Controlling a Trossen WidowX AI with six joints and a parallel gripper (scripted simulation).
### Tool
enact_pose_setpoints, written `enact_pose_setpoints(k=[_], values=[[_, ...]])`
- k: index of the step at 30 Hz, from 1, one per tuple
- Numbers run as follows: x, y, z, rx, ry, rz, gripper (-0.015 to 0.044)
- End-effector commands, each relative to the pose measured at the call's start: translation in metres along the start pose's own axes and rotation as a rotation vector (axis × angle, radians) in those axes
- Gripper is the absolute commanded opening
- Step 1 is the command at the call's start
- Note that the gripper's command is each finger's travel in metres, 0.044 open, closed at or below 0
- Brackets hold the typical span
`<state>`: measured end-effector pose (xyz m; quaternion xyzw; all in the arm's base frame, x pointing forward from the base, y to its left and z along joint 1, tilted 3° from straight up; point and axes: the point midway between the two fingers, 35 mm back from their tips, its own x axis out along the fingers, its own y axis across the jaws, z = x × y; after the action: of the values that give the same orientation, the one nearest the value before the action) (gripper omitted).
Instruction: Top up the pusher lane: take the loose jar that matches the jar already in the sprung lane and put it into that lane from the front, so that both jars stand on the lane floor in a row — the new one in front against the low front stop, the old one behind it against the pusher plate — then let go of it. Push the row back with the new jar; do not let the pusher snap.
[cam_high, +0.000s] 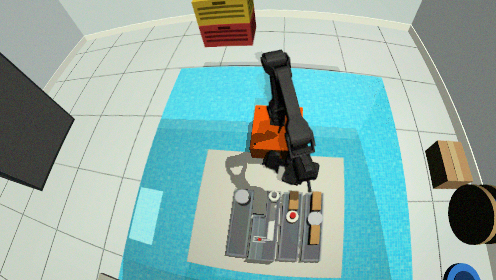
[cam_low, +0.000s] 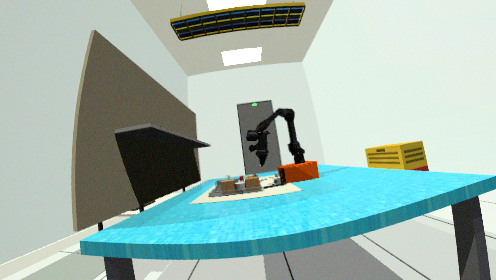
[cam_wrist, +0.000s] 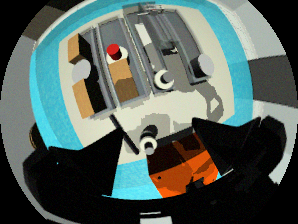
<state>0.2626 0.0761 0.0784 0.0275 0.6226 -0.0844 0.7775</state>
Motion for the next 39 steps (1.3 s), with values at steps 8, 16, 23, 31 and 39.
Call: enact_pose_setpoints(k=[8, 16, 23, 31, 39], values=[[0.004, 0.014, -0.076, -0.194, 0.148, 0.083, 0.044], [0.042, 0.016, -0.082, -0.194, 0.148, 0.082, 0.044], [0.056, 0.016, -0.086, -0.194, 0.148, 0.082, 0.044], [0.062, 0.017, -0.087, -0.194, 0.148, 0.082, 0.044], [0.075, 0.018, -0.088, -0.194, 0.149, 0.082, 0.044]])
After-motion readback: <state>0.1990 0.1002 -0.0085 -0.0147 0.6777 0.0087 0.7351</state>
